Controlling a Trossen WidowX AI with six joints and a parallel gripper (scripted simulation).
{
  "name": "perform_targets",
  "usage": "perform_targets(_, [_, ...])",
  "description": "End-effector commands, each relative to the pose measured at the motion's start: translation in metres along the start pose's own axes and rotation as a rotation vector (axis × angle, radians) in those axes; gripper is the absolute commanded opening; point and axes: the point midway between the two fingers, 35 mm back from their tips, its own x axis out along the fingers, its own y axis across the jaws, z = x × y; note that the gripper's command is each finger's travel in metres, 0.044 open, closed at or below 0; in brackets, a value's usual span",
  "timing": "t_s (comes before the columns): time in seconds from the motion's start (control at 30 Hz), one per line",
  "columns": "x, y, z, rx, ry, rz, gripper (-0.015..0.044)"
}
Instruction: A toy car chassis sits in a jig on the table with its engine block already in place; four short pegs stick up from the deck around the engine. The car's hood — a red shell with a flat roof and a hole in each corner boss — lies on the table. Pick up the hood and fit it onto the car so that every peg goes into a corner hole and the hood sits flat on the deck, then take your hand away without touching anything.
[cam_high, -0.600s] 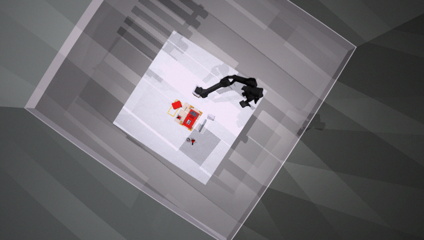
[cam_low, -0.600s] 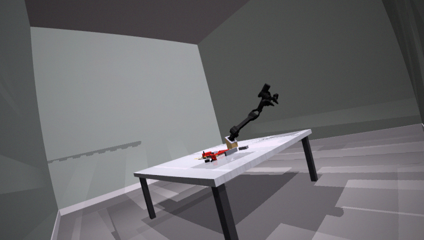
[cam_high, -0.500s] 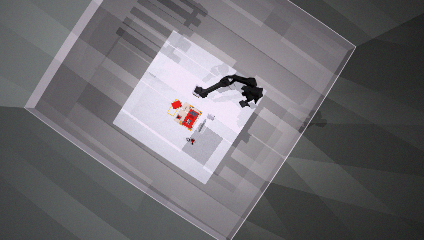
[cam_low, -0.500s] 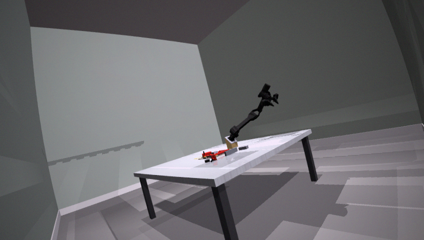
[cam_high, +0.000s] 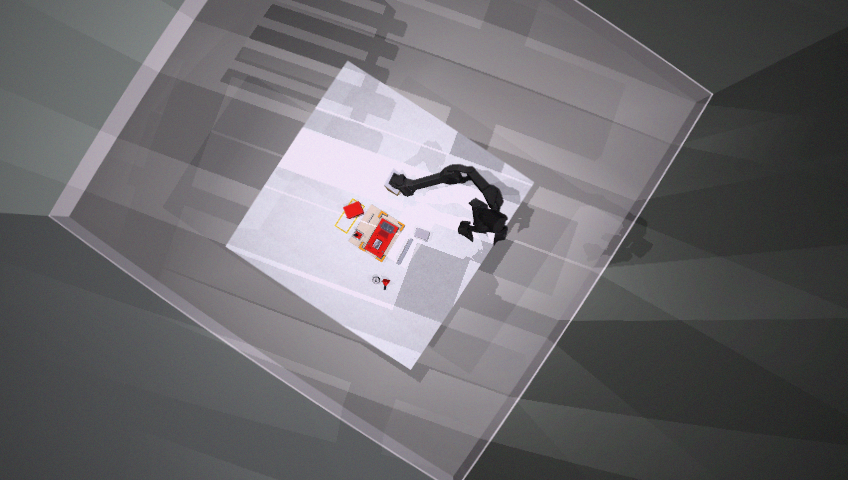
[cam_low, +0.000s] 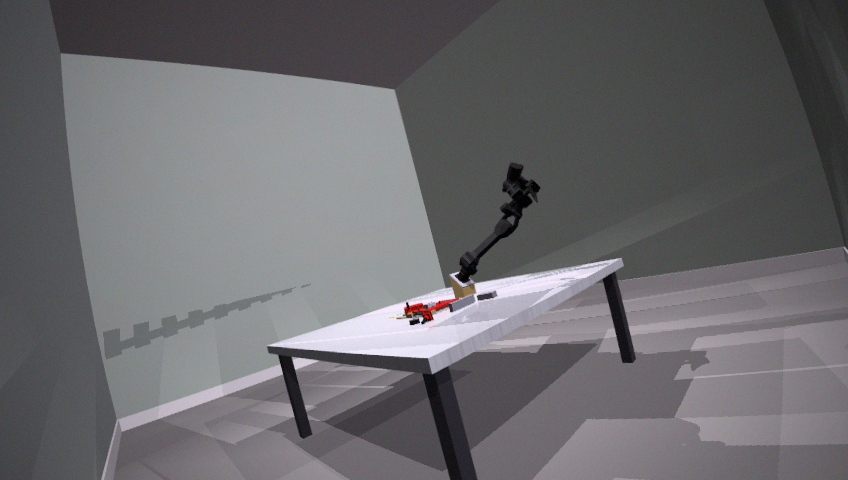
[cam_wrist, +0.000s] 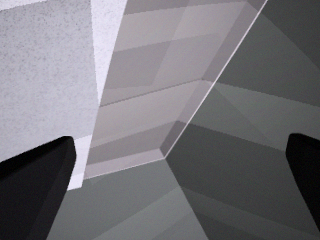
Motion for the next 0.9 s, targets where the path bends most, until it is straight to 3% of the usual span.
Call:
perform_targets(0.0, [0.01, 0.03, -0.043, 0.211, 0.048, 0.058, 0.044])
perform_targets(0.3, [0.019, 0.112, -0.129, 0.582, 0.203, 0.194, 0.044])
perform_targets(0.5, [0.017, 0.155, -0.154, 0.672, 0.273, 0.277, 0.044])
perform_targets(0.87, [0.001, 0.249, -0.205, 1.095, 0.446, 0.358, 0.044])
